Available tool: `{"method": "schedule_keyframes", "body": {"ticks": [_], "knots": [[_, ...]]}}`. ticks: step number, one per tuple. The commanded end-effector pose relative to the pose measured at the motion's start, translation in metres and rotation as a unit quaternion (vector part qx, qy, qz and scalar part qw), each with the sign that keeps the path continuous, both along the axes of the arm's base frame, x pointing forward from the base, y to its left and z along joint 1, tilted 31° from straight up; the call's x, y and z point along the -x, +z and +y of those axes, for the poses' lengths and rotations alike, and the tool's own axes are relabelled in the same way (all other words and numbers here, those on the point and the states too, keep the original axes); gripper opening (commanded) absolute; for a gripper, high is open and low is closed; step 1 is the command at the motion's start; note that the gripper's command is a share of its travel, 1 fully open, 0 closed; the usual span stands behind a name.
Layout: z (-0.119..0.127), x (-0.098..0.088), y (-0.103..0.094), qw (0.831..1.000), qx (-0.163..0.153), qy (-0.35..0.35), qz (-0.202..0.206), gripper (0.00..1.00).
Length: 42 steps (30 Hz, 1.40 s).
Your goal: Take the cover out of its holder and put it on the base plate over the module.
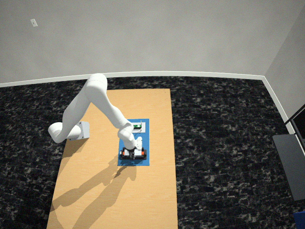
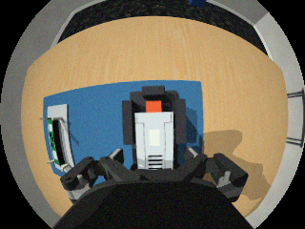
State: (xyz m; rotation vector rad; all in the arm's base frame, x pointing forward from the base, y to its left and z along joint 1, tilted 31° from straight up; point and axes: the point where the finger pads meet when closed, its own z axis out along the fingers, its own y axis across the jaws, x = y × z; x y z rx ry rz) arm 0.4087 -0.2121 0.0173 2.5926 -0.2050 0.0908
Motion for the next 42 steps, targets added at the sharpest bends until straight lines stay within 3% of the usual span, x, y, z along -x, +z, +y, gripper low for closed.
{"method": "schedule_keyframes", "body": {"ticks": [1,42], "knots": [[-0.0022,0.0004,-0.0019,1.0,0.0,-0.001,0.0,1.0],[-0.0053,0.001,-0.0049,1.0,0.0,-0.003,0.001,1.0]]}}
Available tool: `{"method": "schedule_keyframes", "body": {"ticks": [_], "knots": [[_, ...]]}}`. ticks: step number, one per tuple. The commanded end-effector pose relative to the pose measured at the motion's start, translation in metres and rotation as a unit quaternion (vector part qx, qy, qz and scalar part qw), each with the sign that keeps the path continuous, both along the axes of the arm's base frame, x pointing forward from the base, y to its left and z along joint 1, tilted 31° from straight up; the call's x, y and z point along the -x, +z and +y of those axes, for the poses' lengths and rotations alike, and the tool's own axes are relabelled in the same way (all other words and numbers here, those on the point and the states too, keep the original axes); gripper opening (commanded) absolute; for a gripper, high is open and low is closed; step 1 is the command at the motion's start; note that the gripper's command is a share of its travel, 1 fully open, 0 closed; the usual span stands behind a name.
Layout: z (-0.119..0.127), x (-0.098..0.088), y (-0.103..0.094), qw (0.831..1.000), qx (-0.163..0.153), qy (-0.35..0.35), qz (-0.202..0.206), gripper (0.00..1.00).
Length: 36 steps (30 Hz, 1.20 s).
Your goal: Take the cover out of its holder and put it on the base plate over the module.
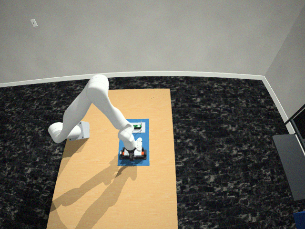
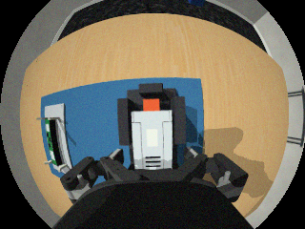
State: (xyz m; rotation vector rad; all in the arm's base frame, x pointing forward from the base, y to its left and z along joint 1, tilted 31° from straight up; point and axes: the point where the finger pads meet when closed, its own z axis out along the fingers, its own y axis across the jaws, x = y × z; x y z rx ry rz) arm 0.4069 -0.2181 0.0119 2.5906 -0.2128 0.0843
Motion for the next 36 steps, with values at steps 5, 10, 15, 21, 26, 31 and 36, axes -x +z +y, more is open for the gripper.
{"method": "schedule_keyframes", "body": {"ticks": [5,10,15,21,26,31,36], "knots": [[0.0007,-0.0008,0.0005,1.0,0.0,0.001,-0.001,1.0],[0.0006,-0.0007,0.0005,1.0,0.0,0.001,-0.001,0.7],[0.0006,-0.0007,0.0005,1.0,0.0,0.001,-0.001,0.7],[0.0006,-0.0007,0.0005,1.0,0.0,0.001,-0.001,0.7],[0.0006,-0.0007,0.0005,1.0,0.0,0.001,-0.001,0.7],[0.0006,-0.0007,0.0005,1.0,0.0,0.001,-0.001,0.7],[0.0006,-0.0007,0.0005,1.0,0.0,0.001,-0.001,0.7]]}}
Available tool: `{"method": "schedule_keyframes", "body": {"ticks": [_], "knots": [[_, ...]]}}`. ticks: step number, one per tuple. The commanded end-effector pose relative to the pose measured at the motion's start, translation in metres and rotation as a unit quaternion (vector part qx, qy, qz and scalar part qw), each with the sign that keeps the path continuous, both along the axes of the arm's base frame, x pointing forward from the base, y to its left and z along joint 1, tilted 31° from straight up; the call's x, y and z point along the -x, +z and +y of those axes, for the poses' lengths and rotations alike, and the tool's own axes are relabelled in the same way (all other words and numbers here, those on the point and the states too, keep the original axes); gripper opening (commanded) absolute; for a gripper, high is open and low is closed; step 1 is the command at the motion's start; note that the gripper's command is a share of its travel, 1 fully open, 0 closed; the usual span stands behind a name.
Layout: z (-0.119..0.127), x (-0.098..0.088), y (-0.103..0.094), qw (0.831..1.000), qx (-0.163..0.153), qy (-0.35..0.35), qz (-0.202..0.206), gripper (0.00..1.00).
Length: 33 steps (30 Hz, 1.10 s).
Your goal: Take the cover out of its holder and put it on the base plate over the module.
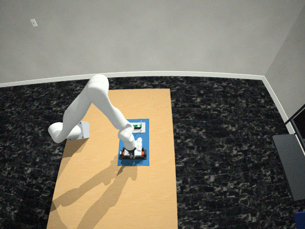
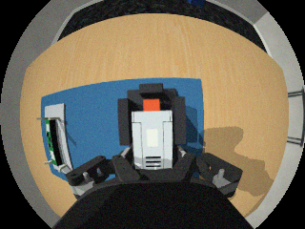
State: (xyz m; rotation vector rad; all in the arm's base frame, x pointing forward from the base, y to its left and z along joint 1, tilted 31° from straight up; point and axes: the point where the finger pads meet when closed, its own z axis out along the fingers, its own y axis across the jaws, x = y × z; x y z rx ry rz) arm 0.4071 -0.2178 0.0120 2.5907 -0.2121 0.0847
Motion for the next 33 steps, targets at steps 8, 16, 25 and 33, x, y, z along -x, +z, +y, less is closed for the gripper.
{"method": "schedule_keyframes", "body": {"ticks": [8,16,25,33], "knots": [[0.0004,-0.0005,0.0004,1.0,0.0,0.0,-0.001,0.0],[0.0004,-0.0005,0.0004,1.0,0.0,0.0,-0.001,0.0],[0.0008,-0.0007,0.0003,1.0,0.0,0.001,-0.001,0.0],[0.0008,-0.0007,0.0003,1.0,0.0,0.001,-0.001,0.0]]}}
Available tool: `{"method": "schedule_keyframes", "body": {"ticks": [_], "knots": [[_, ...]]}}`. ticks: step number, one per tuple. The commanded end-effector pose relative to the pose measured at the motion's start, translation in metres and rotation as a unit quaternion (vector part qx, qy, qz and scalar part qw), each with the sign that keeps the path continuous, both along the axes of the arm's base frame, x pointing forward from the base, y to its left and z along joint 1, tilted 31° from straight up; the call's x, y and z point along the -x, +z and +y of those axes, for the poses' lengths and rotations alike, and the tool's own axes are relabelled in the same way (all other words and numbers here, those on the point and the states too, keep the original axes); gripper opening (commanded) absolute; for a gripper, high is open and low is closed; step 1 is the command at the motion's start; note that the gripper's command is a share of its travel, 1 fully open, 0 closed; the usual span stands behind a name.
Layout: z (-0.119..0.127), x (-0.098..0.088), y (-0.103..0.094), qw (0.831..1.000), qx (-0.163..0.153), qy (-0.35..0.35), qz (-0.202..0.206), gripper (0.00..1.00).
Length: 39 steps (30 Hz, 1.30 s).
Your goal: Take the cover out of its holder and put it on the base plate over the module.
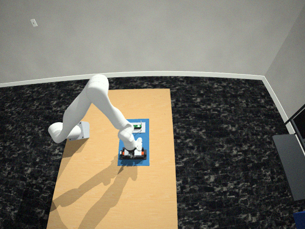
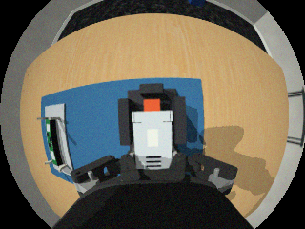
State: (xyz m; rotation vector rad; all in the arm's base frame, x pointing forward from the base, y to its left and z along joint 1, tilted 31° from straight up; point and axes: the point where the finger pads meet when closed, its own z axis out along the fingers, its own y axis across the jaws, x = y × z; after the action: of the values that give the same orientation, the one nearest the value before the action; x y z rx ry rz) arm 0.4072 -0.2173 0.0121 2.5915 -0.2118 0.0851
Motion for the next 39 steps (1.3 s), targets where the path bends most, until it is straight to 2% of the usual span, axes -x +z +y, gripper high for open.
{"method": "schedule_keyframes", "body": {"ticks": [1,22,32,39], "knots": [[0.0,-0.001,0.0,1.0,0.0,0.0,-0.001,0.0],[0.0,-0.001,0.0,1.0,0.0,0.0,-0.001,0.0],[0.016,0.0,0.026,1.0,0.0,0.0,-0.001,0.0],[0.016,0.0,0.026,1.0,0.0,0.0,-0.001,0.0]]}}
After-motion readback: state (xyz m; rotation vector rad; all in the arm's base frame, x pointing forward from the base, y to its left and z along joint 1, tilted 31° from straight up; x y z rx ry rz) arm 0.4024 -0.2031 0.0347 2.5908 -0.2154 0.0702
